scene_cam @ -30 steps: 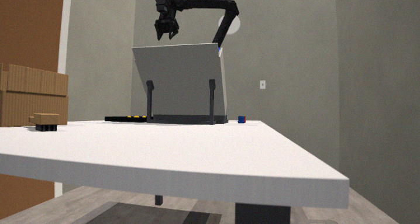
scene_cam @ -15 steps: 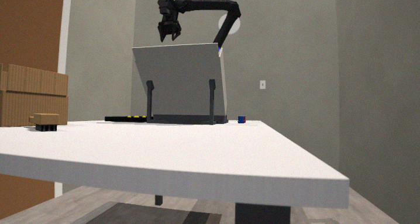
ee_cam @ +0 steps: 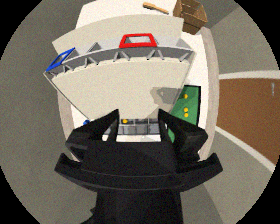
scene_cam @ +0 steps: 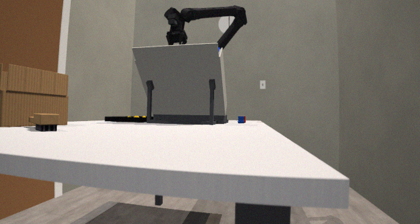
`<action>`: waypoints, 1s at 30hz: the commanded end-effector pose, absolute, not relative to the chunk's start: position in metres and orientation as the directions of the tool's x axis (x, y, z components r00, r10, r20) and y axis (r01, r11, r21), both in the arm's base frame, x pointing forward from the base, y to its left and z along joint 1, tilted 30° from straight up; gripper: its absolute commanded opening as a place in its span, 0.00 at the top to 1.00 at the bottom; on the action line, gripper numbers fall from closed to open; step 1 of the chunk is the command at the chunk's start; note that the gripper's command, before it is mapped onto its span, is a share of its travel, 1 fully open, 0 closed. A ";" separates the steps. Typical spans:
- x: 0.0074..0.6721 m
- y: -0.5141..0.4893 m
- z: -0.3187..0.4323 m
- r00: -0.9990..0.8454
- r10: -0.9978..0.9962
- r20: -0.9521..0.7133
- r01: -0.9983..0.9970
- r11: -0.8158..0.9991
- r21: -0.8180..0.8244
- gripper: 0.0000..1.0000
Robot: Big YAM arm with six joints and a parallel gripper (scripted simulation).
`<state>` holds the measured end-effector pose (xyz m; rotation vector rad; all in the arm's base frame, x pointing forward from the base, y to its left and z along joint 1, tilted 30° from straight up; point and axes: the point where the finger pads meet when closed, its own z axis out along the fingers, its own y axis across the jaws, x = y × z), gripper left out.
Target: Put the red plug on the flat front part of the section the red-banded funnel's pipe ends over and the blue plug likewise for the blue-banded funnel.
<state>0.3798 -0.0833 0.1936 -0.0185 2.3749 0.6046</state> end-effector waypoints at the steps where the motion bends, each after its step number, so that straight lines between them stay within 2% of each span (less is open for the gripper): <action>1: 0.376 -0.088 0.200 -0.749 0.121 -0.652 -0.194 0.901 0.389 0.41; 12: 0.367 -0.089 0.197 -0.735 0.117 -0.668 -0.199 0.904 0.377 0.41; 27: 0.278 -0.003 0.110 -0.919 -0.033 -0.393 -0.195 0.904 0.381 0.41; 30: 0.276 -0.002 0.109 -0.921 -0.035 -0.389 -0.195 0.904 0.381 0.41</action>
